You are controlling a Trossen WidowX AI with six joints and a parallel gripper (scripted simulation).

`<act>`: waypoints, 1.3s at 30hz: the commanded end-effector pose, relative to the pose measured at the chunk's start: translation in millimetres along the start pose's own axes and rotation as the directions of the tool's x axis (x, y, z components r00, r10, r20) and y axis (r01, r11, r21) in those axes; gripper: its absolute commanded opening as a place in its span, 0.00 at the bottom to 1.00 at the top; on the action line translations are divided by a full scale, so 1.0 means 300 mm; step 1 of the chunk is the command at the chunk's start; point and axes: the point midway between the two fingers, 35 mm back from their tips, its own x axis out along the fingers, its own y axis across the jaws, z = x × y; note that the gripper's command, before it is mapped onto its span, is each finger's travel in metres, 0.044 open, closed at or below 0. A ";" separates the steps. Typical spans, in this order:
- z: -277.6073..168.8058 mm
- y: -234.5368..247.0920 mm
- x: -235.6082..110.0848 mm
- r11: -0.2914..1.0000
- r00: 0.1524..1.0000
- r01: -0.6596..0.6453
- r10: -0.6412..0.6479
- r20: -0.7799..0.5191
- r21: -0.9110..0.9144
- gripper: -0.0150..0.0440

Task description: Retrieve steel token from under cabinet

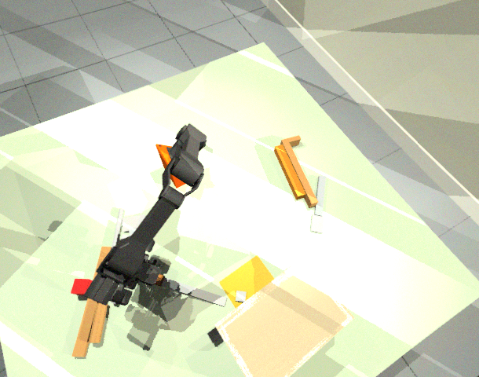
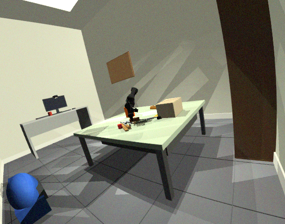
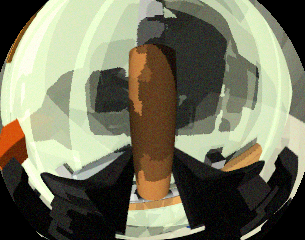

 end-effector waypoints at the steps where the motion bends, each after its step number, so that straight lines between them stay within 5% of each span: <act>1: 0.000 -0.017 -0.014 1.000 1.000 0.011 -0.011 0.010 -0.008 0.25; 39: 0.065 -0.049 -0.001 0.999 1.000 0.011 -0.011 0.011 -0.032 0.25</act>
